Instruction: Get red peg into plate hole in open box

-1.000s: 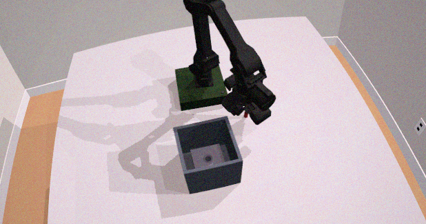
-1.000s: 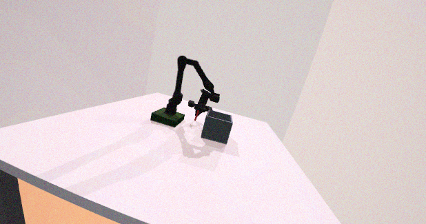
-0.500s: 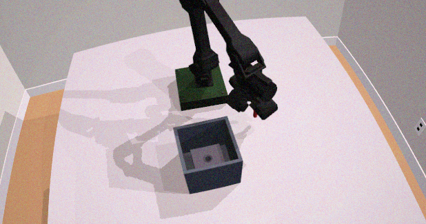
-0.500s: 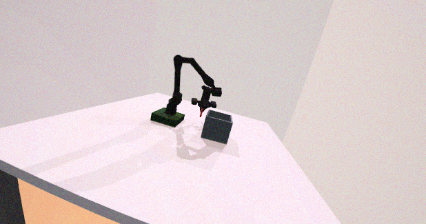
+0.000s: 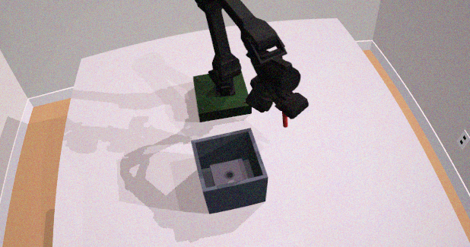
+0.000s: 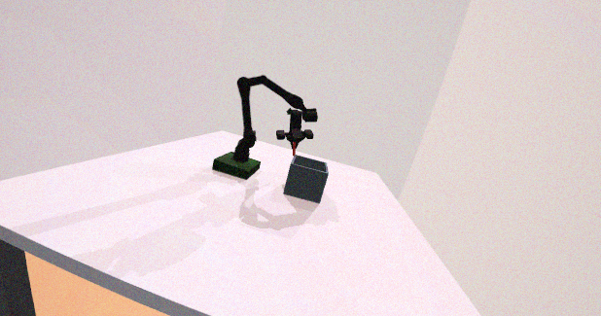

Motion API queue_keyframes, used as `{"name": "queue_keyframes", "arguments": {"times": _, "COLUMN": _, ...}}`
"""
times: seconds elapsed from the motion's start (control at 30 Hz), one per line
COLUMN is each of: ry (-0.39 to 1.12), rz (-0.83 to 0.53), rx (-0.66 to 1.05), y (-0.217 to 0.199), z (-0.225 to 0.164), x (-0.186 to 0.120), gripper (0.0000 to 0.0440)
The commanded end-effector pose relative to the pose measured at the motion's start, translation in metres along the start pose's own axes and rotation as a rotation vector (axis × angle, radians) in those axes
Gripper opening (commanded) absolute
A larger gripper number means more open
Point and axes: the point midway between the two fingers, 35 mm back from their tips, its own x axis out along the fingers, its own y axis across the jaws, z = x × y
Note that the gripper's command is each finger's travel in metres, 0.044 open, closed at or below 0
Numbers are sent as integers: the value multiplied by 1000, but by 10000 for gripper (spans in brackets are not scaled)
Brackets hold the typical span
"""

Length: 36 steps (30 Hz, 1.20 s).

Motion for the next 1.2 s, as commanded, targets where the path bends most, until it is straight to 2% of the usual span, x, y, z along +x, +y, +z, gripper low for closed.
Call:
{"name": "queue_keyframes", "arguments": {"times": 0.0, "ry": -25, "rz": 45, "rx": -12, "y": 9, "z": 4, "x": -18, "gripper": 0}}
{"name": "queue_keyframes", "arguments": {"times": 0.27, "ry": -125, "rz": 112, "rx": -3, "y": 23, "z": 30, "x": -58, "gripper": 0}}
{"name": "queue_keyframes", "arguments": {"times": 0.47, "ry": -198, "rz": 112, "rx": 32, "y": 25, "z": 54, "x": -75, "gripper": 0}}
{"name": "queue_keyframes", "arguments": {"times": 1.17, "ry": -272, "rz": 3, "rx": 159, "y": 20, "z": 128, "x": -85, "gripper": 0}}
